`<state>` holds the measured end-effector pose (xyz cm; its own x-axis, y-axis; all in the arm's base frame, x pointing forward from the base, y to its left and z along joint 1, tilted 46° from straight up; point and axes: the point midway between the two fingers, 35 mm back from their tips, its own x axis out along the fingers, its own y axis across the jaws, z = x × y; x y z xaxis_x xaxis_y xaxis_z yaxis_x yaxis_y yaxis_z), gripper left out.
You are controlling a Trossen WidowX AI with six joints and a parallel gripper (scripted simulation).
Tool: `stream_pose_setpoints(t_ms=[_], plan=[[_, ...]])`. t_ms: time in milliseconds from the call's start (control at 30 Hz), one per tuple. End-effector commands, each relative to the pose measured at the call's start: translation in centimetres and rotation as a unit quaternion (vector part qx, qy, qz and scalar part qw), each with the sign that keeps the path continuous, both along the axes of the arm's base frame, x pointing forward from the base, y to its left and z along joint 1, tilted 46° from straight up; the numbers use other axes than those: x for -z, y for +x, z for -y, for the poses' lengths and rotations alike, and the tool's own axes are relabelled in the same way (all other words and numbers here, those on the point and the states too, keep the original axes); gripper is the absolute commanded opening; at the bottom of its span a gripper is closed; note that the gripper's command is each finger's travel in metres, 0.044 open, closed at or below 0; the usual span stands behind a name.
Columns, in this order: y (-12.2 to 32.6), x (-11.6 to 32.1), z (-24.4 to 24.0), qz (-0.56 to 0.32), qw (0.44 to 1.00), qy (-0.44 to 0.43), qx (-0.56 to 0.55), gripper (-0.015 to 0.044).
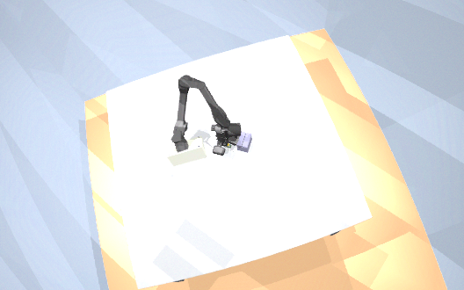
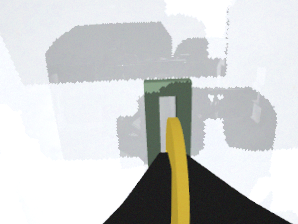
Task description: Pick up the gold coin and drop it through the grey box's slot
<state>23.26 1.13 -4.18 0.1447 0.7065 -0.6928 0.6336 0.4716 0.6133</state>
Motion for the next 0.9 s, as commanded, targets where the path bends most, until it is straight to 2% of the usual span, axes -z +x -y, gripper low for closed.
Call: stream_pose_setpoints(t_ms=[0, 867], plan=[[0.2, 0.0, 0.4, -0.01, 1.0, -0.009, 0.013, 0.0], [-0.4, -3.9, 4.7, -0.003, 1.0, -0.008, 0.003, 0.0]])
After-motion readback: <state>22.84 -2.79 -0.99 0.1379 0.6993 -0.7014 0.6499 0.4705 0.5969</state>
